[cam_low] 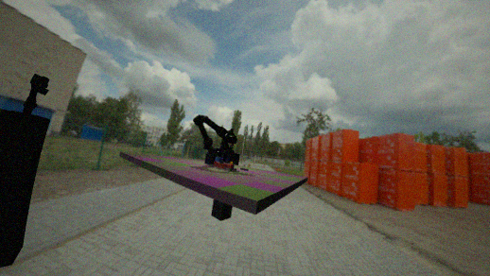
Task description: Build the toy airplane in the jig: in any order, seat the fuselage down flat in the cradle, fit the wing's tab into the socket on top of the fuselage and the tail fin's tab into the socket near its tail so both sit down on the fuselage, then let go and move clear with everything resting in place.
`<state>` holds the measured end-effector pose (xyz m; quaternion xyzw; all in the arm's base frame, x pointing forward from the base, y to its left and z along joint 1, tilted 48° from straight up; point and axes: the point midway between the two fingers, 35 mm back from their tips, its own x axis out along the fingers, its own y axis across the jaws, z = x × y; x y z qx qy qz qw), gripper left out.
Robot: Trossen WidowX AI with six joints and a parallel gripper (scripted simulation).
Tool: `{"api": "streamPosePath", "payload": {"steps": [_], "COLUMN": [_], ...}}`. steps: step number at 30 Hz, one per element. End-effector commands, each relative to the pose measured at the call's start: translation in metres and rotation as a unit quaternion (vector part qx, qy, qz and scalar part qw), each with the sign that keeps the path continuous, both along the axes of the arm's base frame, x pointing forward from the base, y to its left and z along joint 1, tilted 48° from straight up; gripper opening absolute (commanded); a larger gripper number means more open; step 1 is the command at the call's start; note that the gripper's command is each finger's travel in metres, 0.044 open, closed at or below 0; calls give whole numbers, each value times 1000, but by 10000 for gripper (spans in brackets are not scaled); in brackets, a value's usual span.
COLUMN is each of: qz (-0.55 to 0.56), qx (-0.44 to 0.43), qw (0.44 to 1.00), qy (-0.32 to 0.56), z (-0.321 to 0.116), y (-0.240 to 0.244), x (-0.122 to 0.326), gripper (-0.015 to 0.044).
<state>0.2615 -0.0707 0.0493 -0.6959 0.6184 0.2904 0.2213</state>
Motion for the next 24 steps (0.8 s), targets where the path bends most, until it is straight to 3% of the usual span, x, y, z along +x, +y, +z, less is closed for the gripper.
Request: {"api": "streamPosePath", "payload": {"steps": [1,7,22,24], "qz": [0,0,0,0], "qx": [0,0,0,0], "qw": [1000,1000,1000,1000], "qy": [-1,-1,-1,-1], "z": [0,0,0,0], "y": [0,0,0,0], "x": [0,0,0,0], "gripper": [168,30,424,440]}}
